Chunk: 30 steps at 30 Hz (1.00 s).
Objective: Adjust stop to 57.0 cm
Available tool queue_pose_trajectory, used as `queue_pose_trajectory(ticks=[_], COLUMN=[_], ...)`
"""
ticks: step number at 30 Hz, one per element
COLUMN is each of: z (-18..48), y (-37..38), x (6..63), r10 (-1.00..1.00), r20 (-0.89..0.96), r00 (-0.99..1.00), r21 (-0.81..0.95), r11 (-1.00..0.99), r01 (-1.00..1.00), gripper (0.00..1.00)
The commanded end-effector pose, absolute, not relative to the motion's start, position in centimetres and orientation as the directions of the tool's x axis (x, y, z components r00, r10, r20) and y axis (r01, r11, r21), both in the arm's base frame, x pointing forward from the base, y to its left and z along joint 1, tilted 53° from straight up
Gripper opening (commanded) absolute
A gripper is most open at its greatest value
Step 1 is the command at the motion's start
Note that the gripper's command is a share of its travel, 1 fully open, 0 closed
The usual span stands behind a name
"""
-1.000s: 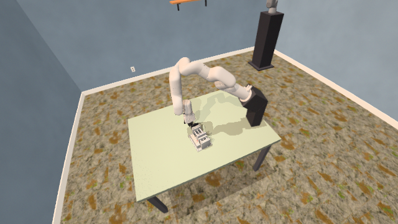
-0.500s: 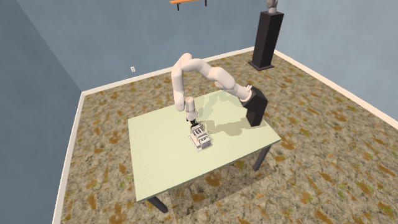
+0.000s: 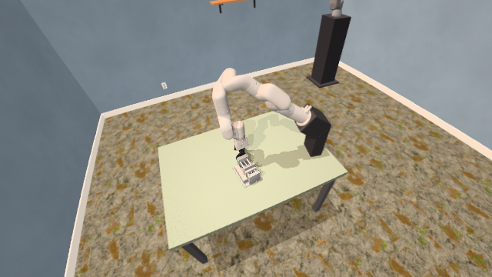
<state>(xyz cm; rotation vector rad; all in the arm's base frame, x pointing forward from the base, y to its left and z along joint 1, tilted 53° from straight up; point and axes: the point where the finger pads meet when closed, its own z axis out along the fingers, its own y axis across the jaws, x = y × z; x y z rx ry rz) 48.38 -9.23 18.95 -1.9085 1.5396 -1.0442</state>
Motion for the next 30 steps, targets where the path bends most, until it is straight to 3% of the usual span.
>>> queue_pose_trajectory(ticks=[1,30], z=[18.5,18.3], y=[-9.3,-9.0], x=[48.8,52.7], r10=[-0.962,-0.962], r20=[0.259,0.259], r00=[0.085,0.085], r21=[-0.757,-0.757], r11=[-0.257,-0.257], r01=[-0.600,-0.600], gripper=[0.06,0.06])
